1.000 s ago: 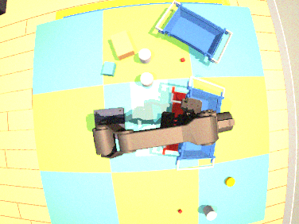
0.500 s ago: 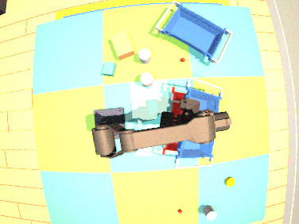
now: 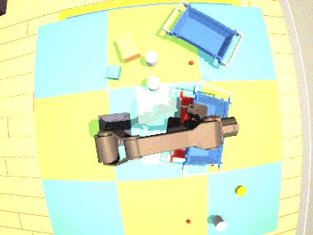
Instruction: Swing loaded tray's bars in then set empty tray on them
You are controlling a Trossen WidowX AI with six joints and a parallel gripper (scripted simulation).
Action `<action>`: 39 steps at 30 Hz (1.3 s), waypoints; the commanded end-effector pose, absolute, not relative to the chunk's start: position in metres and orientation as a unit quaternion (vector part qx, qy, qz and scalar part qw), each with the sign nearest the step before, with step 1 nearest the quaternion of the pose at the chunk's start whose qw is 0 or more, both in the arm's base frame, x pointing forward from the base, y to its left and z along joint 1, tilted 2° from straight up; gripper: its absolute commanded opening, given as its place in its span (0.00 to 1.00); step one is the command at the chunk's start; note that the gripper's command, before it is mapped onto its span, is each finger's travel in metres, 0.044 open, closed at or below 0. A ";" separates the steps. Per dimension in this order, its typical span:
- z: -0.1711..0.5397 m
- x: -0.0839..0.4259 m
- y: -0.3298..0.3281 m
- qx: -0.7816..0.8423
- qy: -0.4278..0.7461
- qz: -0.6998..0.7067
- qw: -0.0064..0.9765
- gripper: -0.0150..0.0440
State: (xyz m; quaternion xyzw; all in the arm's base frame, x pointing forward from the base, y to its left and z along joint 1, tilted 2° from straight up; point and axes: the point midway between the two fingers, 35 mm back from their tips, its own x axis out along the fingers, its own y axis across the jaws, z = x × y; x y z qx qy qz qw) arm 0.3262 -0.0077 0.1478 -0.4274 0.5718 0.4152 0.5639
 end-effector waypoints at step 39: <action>0.123 0.309 -0.004 -0.432 0.568 0.409 0.569 0.25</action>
